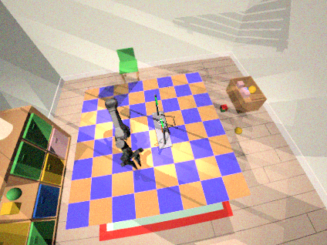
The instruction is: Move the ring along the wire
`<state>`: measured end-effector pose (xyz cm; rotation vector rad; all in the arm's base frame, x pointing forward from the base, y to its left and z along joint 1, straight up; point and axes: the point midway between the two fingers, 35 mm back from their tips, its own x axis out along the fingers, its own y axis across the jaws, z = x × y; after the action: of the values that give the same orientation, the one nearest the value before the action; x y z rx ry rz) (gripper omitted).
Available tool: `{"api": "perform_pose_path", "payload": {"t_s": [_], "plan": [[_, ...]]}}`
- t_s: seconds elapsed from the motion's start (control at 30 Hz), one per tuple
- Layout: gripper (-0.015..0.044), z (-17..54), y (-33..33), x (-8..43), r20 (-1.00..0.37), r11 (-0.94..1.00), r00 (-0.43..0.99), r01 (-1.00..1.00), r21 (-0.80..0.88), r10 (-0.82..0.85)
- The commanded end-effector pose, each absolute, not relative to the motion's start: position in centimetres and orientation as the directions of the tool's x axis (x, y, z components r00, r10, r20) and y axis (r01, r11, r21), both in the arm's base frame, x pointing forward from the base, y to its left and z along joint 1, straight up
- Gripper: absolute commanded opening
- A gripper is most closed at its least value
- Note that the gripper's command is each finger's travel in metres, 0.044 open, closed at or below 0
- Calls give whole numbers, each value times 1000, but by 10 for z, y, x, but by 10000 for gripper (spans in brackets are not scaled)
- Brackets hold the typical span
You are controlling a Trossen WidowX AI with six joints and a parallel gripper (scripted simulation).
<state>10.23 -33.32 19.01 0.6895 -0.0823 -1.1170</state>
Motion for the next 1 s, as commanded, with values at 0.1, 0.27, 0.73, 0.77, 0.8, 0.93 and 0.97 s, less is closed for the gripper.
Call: {"api": "perform_pose_path", "payload": {"t_s": [0.1, 0.27, 0.73, 0.77, 0.8, 0.93, 0.97], "plan": [[160, 148, -246, 161, -303, 691, 770, 638, 340, -562], [160, 120, -172, 187, -287, 921, 916, 340, 189, -279], [160, 93, -96, 200, -216, 999, 975, -48, 12, 50], [160, 94, -96, 201, -216, 999, 975, -48, 11, 50], [160, 96, -97, 204, -216, 999, 975, -49, 8, 49], [160, 107, -97, 218, -210, 999, 977, -50, -3, 48], [160, 111, -97, 221, -206, 999, 977, -50, -5, 47]]}}
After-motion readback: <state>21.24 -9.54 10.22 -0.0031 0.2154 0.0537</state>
